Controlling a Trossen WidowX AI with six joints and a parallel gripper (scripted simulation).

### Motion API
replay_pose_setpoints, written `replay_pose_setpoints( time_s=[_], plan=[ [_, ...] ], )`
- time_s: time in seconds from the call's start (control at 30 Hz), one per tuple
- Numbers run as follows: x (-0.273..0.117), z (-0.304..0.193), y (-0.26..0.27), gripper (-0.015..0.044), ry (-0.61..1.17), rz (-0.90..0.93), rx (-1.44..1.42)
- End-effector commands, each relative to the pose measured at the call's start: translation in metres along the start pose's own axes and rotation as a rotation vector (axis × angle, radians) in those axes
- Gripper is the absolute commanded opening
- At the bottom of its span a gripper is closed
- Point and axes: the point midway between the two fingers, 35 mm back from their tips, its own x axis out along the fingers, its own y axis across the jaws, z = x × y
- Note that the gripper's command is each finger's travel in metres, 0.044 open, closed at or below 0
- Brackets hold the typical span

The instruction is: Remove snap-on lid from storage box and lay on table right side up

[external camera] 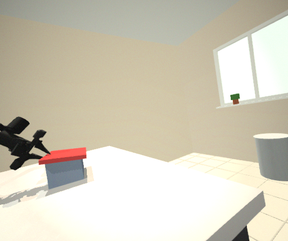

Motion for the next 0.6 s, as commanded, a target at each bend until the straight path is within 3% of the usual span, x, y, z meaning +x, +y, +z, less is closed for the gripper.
replay_pose_setpoints(
  time_s=[0.0,0.57],
  plan=[
    [0.0008,-0.0001,0.0003,0.0,-0.001,0.001,0.002],
    [-0.0002,-0.0001,0.0022,0.0,-0.002,0.001,0.003]
  ],
)
